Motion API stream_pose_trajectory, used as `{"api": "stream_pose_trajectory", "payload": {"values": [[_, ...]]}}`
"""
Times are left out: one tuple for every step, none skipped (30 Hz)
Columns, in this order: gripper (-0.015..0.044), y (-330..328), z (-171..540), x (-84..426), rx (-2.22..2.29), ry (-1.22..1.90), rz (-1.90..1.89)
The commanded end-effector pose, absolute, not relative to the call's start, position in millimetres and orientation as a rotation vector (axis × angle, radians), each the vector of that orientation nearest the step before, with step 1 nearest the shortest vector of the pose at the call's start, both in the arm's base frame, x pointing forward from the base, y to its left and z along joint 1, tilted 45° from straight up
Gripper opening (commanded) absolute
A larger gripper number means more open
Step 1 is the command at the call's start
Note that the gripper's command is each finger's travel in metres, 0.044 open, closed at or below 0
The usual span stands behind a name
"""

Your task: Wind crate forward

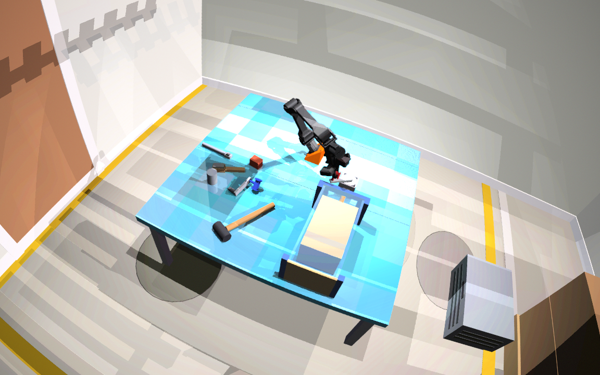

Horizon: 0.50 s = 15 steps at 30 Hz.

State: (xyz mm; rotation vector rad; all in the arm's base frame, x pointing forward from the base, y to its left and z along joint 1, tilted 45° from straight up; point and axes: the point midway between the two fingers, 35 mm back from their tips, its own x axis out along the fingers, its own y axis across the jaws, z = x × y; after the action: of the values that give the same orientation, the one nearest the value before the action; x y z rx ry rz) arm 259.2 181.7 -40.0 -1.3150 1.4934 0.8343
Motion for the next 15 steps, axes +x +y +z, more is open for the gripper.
{"api": "stream_pose_trajectory", "payload": {"values": [[0.0,186.9,-46.9,271.2,-1.317,1.472,0.823],[0.0,187.6,-47.6,272.3,-1.317,1.472,0.823],[0.0,188.0,-48.0,273.0,-1.317,1.472,0.823],[0.0,188.7,-48.7,274.0,-1.317,1.471,0.823],[0.0,189.1,-49.2,274.7,-1.317,1.471,0.823],[0.0,189.9,-49.9,275.7,-1.317,1.471,0.823],[0.0,190.3,-50.4,276.4,-1.317,1.471,0.823],[0.0,191.1,-51.1,277.4,-1.317,1.471,0.823],[0.0,191.5,-51.6,278.0,-1.317,1.471,0.823],[0.0,192.3,-52.3,279.0,-1.317,1.471,0.823],[0.0,192.8,-52.8,279.6,-1.317,1.471,0.823],[0.0,193.5,-53.6,280.6,-1.317,1.471,0.823],[0.0,194.0,-54.1,281.2,-1.317,1.471,0.823],[0.0,194.8,-54.8,282.1,-1.317,1.47,0.823],[0.0,195.3,-55.3,282.7,-1.317,1.47,0.823]]}}
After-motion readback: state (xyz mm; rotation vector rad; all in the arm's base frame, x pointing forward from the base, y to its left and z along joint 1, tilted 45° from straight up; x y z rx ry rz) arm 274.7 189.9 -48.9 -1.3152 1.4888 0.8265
